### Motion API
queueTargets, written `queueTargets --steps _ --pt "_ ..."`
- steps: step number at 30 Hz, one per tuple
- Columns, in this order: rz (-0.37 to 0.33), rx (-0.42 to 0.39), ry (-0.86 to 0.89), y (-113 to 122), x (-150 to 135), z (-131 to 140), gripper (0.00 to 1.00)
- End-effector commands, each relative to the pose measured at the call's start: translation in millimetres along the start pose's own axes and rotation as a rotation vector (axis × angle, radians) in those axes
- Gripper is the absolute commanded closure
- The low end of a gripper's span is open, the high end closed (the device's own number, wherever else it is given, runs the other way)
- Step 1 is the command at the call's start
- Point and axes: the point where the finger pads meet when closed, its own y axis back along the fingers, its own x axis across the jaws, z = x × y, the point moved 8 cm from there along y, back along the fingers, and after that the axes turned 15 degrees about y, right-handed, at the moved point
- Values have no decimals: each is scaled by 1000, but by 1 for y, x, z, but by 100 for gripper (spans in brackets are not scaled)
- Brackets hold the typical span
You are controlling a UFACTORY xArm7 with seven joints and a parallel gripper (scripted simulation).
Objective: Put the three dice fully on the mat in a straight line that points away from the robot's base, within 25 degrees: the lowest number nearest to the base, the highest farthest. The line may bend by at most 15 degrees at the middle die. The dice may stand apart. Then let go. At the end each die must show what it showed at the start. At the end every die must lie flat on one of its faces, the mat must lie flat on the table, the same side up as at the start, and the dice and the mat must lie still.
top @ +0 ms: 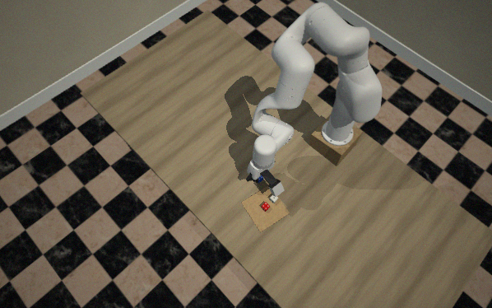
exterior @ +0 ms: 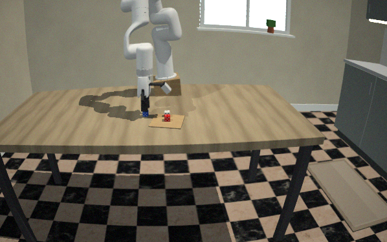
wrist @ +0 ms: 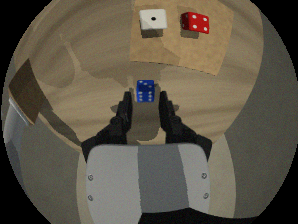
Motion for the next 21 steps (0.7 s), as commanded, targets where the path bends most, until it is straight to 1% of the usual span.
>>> queueTargets --steps 1,9,21 --pt "3 -1 0 1 1 0 58" --pt "3 -1 0 -2 1 0 58" --pt "3 -1 0 -18 1 0 58"
